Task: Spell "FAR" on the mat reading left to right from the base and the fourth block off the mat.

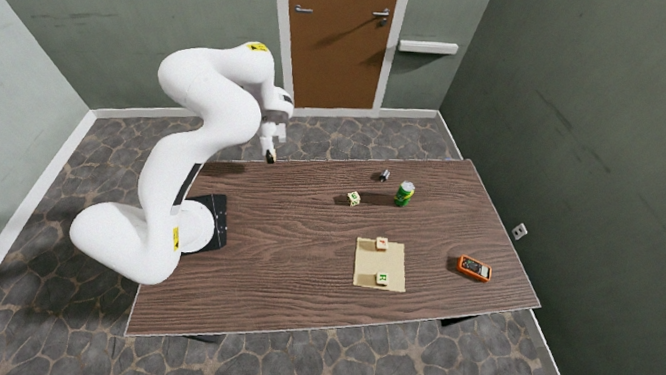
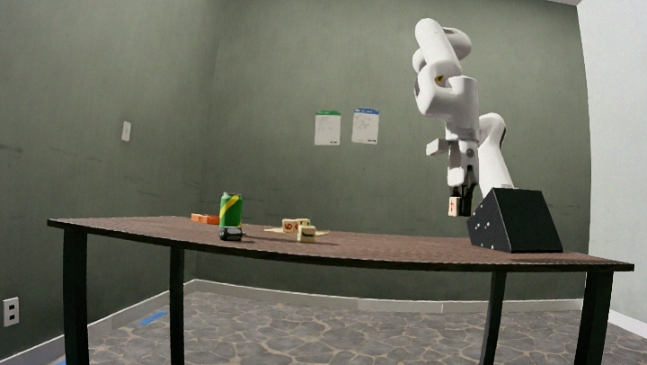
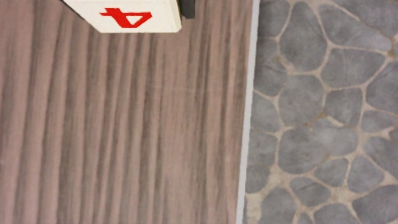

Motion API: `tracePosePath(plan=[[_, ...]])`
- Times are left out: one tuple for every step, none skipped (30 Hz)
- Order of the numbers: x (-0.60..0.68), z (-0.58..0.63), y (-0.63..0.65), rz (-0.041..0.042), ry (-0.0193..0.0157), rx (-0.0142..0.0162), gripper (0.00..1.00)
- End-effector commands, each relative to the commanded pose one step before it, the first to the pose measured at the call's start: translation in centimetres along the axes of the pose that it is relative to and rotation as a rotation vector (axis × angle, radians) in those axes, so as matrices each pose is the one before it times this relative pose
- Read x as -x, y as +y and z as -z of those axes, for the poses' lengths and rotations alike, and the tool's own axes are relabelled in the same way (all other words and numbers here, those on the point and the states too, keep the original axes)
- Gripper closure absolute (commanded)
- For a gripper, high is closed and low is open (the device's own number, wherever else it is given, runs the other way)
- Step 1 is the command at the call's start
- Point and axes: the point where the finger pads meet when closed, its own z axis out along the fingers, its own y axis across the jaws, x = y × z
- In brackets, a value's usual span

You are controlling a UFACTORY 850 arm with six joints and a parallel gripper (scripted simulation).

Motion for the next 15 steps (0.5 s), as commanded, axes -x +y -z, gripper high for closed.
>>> tracePosePath(plan=[[-0.961, 0.327, 0.102, 0.02219, -0.00026, -0.00656, 0.56], [-0.453, 0.105, 0.114, 0.0119, -0.0007, -0.00232, 0.56], [-0.557, 0.127, 0.155, 0.01459, -0.00077, -0.00282, 0.56], [-0.663, 0.149, 0.206, 0.01737, -0.00079, -0.00332, 0.56], [-0.77, 0.17, 0.27, 0.0202, -0.00076, -0.00379, 0.56], [-0.876, 0.19, 0.348, 0.02303, -0.00066, -0.00423, 0.56], [-0.977, 0.208, 0.442, 0.02582, -0.00049, -0.00461, 0.56], [-1.069, 0.224, 0.553, 0.02853, -0.00024, -0.00492, 0.56], [-1.149, 0.236, 0.681, 0.03114, 0.00007, -0.00512, 0.56], [0.0, 0.0, 0.0, 0.0, 0.0, 0.0, 0.56], [0.0, 0.0, 0.0, 0.0, 0.0, 0.0, 0.56], [-1.214, 0.246, 0.826, 0.0336, 0.00043, -0.00522, 0.56], [-1.259, 0.252, 0.986, 0.0359, 0.00084, -0.00518, 0.56], [-1.081, 0.215, 0.974, 0.03209, 0.00104, -0.00426, 0.56], [-0.588, 0.118, 0.594, 0.01817, 0.0007, -0.00225, 0.56]])
